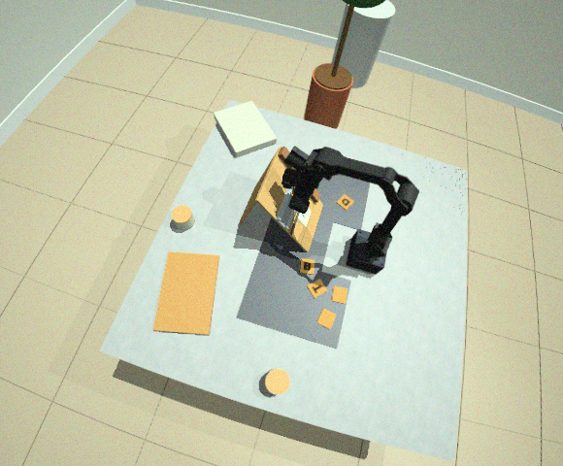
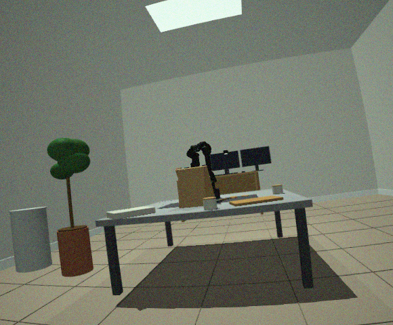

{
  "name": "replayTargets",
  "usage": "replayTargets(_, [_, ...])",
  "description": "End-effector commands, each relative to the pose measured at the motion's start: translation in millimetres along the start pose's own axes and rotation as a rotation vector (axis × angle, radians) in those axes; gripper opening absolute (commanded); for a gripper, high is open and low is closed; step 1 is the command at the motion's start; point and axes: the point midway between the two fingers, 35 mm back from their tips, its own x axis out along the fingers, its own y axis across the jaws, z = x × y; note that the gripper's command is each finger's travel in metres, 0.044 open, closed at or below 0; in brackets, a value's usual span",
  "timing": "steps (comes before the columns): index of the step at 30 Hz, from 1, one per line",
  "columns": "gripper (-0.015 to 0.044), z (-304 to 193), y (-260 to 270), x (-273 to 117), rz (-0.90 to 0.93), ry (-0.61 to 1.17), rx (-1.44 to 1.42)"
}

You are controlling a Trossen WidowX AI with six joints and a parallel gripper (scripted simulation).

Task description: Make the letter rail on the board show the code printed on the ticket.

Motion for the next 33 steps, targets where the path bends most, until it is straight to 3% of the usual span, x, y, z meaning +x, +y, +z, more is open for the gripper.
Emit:
replayTargets(1, [0.0, 1, -1, 4, -0.004, 0.007, 0.005])
replayTargets(33, [0.0, 10, -2, 17, -0.004, 0.006, 0.005])
